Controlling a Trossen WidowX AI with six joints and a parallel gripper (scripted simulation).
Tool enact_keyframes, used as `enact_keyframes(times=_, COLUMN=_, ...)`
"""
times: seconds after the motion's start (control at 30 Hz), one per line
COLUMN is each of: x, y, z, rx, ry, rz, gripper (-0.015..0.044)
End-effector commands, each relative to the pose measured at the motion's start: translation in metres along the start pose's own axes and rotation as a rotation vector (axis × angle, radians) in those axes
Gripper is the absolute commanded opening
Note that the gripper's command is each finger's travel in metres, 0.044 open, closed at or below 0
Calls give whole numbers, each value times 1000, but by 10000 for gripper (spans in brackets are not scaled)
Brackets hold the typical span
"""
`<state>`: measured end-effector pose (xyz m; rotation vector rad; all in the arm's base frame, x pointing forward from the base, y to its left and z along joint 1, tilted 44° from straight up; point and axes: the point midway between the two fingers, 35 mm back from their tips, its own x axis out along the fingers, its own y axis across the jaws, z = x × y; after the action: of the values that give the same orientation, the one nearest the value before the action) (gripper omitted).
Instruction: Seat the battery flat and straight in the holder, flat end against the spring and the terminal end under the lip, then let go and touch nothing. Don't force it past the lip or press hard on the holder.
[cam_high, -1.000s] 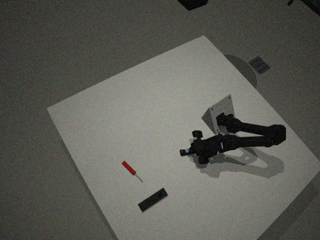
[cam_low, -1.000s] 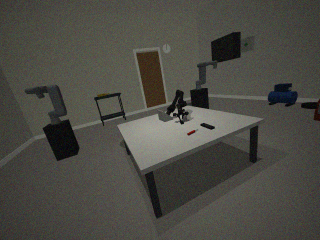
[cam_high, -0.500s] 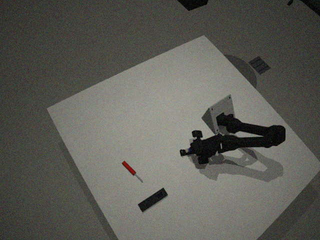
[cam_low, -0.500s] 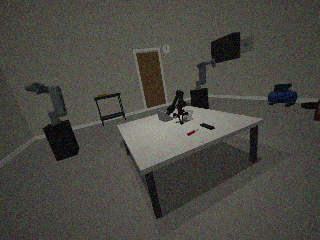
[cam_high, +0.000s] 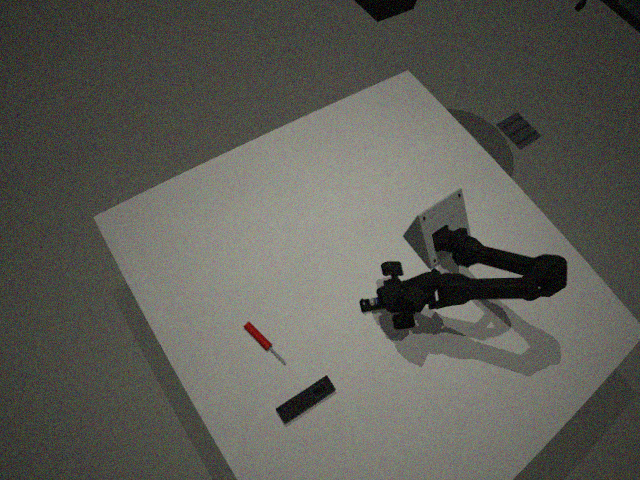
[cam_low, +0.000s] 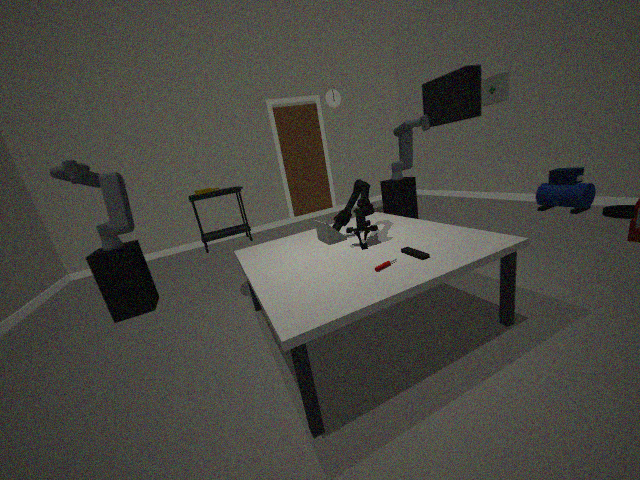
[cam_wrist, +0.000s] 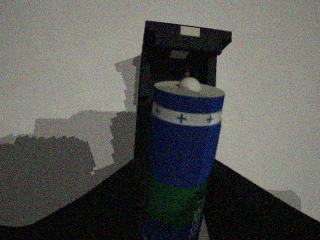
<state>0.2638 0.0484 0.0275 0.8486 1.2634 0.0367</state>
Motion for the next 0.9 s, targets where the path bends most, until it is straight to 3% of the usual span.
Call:
enact_keyframes(times=0.0, x=2, y=-2, z=-3, rx=2, ry=38, rz=-6, gripper=76)
enact_keyframes(times=0.87, x=7, y=-1, z=1, rx=-16, ry=190, rz=-31, gripper=76)
